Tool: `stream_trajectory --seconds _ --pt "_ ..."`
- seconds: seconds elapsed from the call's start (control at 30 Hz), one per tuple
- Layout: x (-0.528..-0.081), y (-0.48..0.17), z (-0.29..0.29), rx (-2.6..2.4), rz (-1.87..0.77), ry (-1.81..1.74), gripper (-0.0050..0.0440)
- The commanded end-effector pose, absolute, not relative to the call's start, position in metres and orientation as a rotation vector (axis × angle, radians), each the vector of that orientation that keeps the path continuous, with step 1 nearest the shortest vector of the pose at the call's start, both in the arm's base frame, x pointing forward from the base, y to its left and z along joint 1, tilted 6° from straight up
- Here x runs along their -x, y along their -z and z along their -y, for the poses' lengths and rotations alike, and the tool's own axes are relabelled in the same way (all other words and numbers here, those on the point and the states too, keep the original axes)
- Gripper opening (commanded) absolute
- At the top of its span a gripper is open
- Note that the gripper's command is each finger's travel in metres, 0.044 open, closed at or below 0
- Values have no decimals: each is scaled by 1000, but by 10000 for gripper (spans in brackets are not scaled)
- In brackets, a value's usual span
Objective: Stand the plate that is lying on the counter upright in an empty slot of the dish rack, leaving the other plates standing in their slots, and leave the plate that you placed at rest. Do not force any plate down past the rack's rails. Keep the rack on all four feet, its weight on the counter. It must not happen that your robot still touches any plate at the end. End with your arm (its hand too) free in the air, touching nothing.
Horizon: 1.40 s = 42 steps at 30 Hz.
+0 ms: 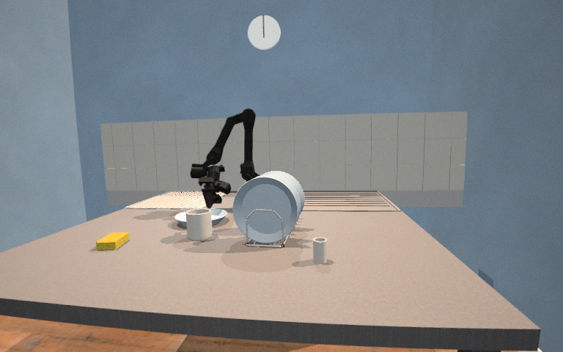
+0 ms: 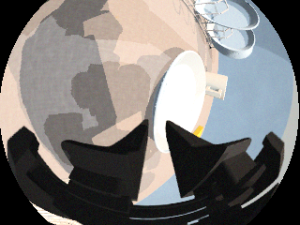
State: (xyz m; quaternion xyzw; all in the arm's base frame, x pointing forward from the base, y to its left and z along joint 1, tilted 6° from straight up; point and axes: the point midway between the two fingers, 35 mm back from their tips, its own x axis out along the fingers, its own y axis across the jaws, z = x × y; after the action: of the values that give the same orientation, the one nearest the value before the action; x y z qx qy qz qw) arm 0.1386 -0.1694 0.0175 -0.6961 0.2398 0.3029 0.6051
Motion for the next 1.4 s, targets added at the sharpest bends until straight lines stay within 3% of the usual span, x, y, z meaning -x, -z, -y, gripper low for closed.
stream_trajectory --seconds 0.0,1.37 --pt "-139 -16 169 1606 -558 -704 92" --pt "-145 -12 169 1606 -558 -704 92"
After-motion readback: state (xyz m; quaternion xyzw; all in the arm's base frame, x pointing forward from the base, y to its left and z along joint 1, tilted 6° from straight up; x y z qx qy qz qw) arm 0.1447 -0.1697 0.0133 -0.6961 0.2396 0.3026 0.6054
